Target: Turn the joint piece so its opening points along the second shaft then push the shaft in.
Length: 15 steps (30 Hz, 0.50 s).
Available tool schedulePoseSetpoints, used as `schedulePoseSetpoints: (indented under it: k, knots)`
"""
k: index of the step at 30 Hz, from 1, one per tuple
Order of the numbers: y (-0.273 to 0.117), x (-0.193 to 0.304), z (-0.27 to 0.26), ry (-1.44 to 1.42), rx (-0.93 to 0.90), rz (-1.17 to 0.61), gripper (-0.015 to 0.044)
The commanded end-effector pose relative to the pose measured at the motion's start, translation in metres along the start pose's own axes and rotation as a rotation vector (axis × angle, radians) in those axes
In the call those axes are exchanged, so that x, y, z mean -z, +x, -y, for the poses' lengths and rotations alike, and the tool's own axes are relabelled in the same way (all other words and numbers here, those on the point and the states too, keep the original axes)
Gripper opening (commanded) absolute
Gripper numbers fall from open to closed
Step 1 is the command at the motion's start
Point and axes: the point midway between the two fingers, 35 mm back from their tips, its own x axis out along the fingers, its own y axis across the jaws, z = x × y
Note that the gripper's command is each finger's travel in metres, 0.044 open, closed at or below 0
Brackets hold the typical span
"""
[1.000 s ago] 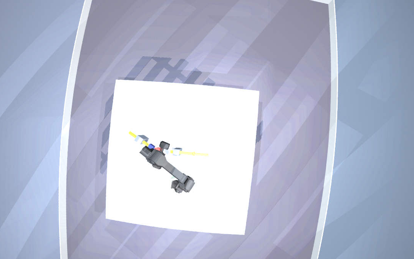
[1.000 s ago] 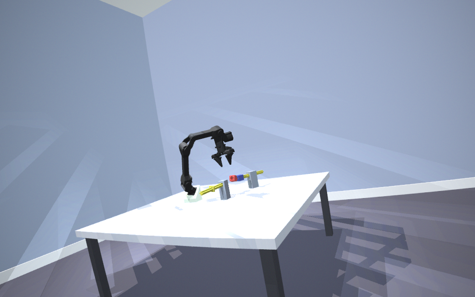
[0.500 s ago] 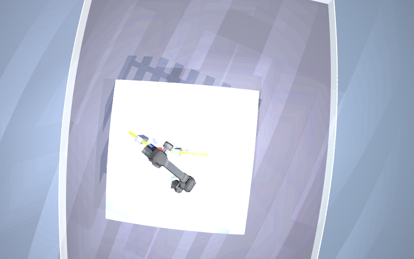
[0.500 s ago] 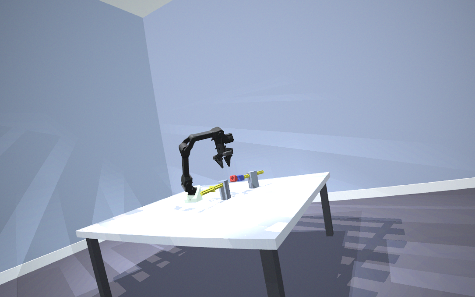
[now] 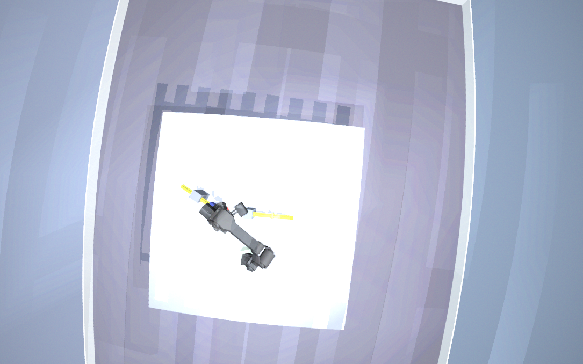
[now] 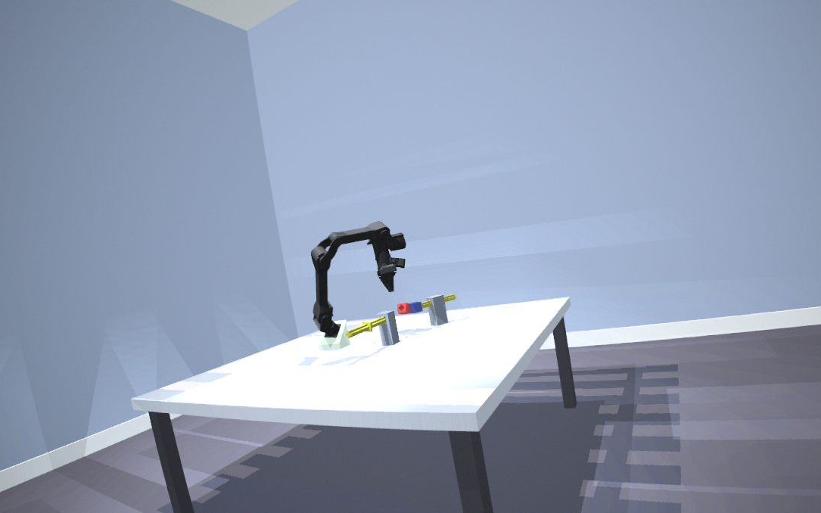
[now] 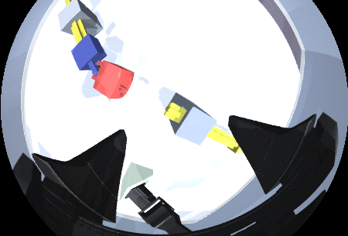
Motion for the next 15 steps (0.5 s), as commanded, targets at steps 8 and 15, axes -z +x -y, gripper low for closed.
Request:
schedulePoseSetpoints:
  k: [8,15]
  knots:
    - [0.0074,-0.0005,-0.0015,0.300,0.019,-0.021,0.0440]
    - [0.0122,-0.0009,-0.0024,0.503,0.031,-0.031,0.0440]
